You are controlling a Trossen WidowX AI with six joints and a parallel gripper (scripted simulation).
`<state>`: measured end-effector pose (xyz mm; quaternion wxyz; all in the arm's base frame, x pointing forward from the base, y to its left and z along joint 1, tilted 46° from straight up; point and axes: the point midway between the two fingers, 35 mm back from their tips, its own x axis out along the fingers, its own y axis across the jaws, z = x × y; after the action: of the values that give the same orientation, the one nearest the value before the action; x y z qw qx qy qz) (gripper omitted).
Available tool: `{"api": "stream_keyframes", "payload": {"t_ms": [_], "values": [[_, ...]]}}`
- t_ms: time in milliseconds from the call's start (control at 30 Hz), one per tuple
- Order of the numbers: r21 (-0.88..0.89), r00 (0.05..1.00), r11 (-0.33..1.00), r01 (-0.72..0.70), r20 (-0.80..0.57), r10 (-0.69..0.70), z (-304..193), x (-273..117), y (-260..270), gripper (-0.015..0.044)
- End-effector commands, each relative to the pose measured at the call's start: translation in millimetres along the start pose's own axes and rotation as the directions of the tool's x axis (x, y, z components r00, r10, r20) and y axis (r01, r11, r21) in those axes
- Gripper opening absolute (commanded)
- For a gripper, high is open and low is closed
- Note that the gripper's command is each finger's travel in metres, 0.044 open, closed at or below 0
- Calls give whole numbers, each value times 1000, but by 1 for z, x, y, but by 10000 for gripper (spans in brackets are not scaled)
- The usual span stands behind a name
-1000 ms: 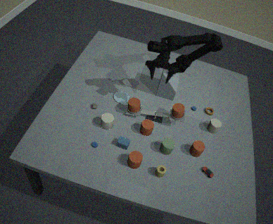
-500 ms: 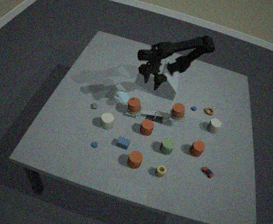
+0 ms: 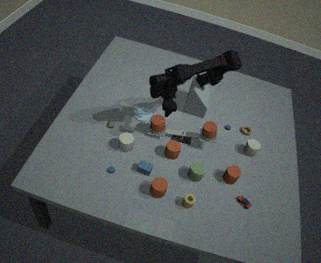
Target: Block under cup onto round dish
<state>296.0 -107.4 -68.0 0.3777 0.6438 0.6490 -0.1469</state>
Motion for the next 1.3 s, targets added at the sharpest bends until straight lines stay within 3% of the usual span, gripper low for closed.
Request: {"api": "stream_keyframes", "payload": {"t_ms": [0, 167, 1267], "values": [[114, 998, 992, 57, 2, -57, 13, 15, 5, 440], [214, 994, 971, 103, 2, -106, 22, 30, 8, 440], [213, 995, 972, 102, 1, -105, 22, 77, 5, 440]]}}
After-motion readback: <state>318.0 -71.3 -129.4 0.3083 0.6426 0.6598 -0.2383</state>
